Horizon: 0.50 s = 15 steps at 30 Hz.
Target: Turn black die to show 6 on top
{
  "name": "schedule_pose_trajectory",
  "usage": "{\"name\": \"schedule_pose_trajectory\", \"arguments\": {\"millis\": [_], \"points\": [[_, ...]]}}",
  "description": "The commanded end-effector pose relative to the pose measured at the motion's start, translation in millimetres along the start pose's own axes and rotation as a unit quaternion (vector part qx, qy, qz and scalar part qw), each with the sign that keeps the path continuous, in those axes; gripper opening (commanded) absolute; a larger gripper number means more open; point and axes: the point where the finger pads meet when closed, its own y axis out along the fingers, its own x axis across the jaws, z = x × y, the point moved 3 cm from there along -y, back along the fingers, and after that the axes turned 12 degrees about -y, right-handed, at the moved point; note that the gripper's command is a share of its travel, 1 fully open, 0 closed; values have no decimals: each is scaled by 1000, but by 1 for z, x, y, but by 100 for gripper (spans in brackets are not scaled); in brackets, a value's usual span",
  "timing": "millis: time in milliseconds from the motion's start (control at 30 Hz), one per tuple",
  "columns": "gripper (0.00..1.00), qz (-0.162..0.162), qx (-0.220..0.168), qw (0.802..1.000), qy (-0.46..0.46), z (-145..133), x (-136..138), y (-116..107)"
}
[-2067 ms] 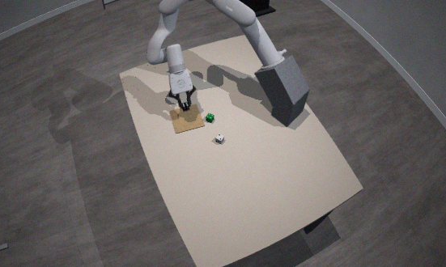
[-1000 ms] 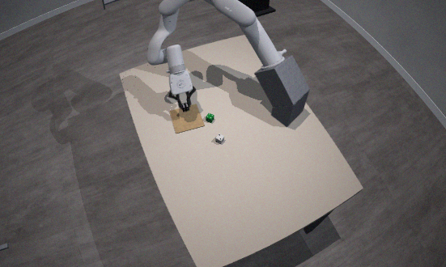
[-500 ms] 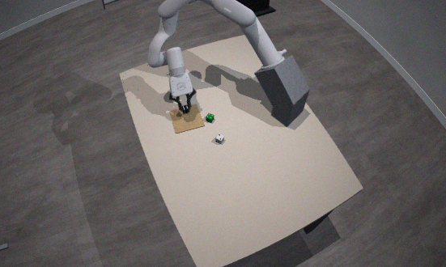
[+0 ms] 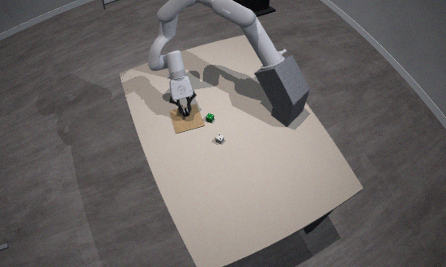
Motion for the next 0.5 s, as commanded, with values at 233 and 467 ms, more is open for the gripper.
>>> {"name": "schedule_pose_trajectory", "arguments": {"millis": [233,467], "points": [[27,1,0,1000,-1,11,2,11],[27,1,0,1000,-1,13,2,14]]}}
